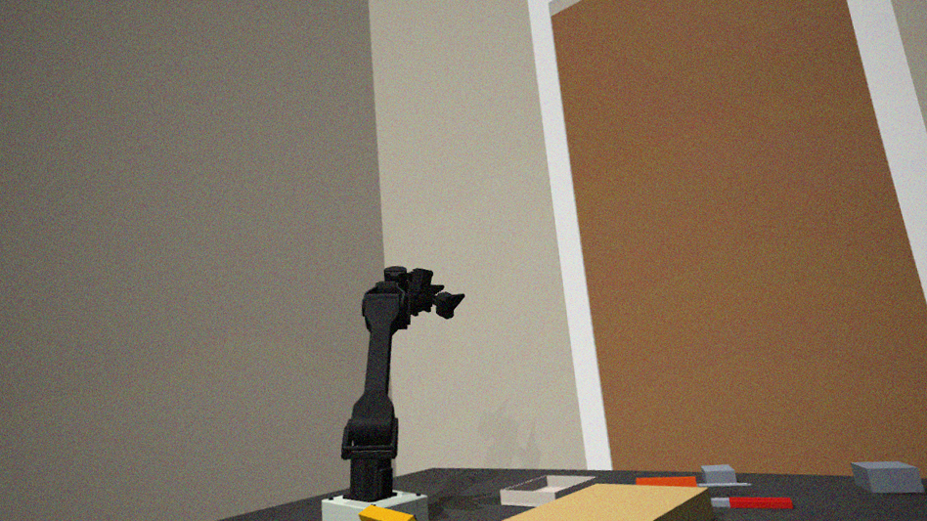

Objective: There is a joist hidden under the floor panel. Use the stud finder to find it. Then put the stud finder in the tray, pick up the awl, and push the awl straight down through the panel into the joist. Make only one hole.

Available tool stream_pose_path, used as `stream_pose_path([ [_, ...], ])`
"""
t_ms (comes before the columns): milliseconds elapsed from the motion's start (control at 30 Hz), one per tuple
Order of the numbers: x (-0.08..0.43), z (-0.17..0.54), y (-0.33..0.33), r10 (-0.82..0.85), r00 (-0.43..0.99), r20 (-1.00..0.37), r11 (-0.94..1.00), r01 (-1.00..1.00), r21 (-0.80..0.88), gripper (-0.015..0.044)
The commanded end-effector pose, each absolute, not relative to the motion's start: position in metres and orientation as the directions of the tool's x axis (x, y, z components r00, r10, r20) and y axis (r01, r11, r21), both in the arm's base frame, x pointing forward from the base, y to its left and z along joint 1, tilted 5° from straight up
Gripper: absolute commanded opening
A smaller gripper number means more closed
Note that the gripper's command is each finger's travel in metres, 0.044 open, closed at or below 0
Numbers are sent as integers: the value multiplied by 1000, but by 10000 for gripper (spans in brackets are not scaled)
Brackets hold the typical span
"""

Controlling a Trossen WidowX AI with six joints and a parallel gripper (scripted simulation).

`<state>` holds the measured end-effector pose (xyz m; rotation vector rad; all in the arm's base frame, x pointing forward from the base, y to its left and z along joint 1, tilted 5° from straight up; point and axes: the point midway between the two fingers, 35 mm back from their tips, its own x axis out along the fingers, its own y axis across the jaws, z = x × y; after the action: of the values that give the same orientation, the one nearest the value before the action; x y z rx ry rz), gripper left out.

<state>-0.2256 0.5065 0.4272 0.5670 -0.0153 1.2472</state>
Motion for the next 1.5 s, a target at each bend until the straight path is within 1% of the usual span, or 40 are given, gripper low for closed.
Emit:
stream_pose_path([
  [0, -165, 415, 535, 878, 389, 279, 329, -914, 238, 440],
  [300, -19, 381, 565, 844, 514, 150, 531, -841, -106, 440],
  [467, 63, 362, 561, 799, 596, 76, 590, -755, -284, 440],
  [633, 147, 341, 542, 734, 679, -5, 604, -656, -452, 440],
  [733, 162, 344, 533, 746, 666, -1, 603, -676, -424, 440],
  [767, 175, 341, 529, 736, 676, -14, 601, -664, -445, 440],
  [1033, 279, 307, 472, 613, 776, -147, 540, -548, -638, 440],
  [1267, 367, 271, 387, 452, 841, -297, 416, -493, -764, 440],
  [1467, 418, 242, 305, 312, 855, -414, 301, -502, -811, 440],
])
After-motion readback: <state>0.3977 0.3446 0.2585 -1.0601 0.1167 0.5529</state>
